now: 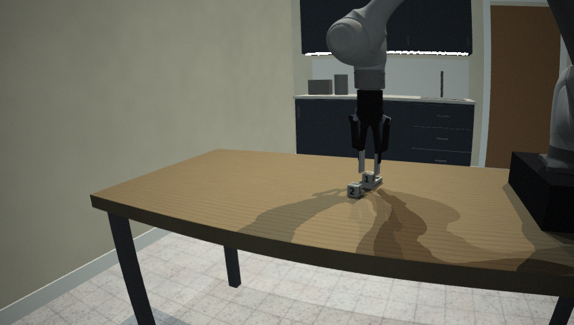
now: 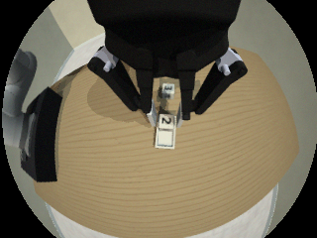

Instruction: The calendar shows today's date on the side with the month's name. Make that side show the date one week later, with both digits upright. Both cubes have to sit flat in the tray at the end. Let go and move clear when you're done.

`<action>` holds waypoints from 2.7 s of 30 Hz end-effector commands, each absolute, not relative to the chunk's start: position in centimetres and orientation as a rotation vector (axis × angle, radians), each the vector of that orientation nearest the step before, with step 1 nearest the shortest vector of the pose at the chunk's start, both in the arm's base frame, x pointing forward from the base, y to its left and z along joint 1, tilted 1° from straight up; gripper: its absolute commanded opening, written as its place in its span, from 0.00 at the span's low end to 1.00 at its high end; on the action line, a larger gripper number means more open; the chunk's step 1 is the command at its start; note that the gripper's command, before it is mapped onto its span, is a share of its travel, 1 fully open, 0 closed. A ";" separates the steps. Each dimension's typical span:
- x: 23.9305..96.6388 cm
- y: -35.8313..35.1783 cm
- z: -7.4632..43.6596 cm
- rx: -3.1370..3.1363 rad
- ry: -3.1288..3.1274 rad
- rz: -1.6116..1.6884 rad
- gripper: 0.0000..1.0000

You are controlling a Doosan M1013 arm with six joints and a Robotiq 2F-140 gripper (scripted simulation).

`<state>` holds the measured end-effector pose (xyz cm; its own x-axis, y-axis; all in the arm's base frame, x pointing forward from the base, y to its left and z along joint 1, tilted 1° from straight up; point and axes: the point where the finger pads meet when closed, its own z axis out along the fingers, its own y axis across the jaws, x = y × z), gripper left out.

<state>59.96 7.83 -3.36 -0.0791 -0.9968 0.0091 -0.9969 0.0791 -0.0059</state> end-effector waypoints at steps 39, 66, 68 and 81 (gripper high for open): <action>60.0 7.8 -5.3 2.130 -2.306 0.016 0.36; 60.0 7.8 -5.3 2.130 -2.306 0.016 0.25; 60.0 7.8 -5.3 2.130 -2.306 0.016 0.25; 60.0 7.8 -5.3 2.130 -2.306 0.016 0.25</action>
